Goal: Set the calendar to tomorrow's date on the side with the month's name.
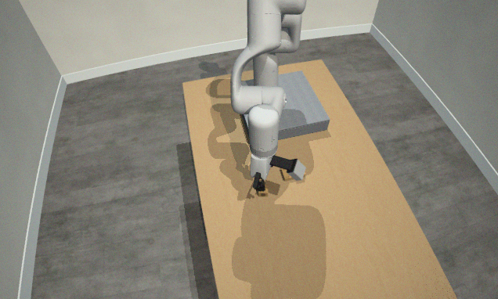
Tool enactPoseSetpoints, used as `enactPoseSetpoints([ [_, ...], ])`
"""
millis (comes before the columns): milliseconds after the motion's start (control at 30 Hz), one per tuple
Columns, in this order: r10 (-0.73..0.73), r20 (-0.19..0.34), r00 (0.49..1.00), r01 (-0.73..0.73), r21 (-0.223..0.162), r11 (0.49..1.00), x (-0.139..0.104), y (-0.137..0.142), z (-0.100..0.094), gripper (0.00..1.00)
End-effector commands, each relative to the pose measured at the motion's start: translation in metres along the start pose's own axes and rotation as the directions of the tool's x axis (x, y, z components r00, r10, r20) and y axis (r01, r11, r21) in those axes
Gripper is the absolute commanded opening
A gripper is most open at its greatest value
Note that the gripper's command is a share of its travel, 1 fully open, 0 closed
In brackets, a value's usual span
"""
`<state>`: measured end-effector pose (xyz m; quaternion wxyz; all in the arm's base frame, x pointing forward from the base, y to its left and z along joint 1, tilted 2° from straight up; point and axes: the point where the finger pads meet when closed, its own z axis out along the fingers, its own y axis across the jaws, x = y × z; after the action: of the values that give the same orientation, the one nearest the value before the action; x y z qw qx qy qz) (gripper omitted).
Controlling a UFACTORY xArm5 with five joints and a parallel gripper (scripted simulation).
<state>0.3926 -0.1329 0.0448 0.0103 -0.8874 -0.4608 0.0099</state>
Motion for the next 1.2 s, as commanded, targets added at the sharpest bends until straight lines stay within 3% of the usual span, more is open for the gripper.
enactPoseSetpoints([
  [0,0.173,-0.002,0.985,-0.173,-0.003,0.985,0.0004,0.0013,-0.0011,1.00],
  [267,0.404,-0.003,0.915,-0.404,-0.003,0.915,0.0003,0.0014,-0.0009,1.00],
  [367,0.430,-0.003,0.903,-0.430,-0.003,0.903,0.0003,0.0014,-0.0009,1.00],
  [800,0.767,-0.004,0.641,-0.767,-0.002,0.641,0.0002,0.0015,-0.0006,1.00],
  [900,0.776,-0.004,0.630,-0.776,-0.002,0.630,0.0002,0.0015,-0.0006,1.00],
  [1000,0.858,-0.004,0.514,-0.858,-0.001,0.514,0.0001,0.0015,-0.0005,1.00],
  [1167,0.920,-0.004,0.392,-0.920,0.000,0.392,0.0001,0.0016,-0.0005,1.00],
])
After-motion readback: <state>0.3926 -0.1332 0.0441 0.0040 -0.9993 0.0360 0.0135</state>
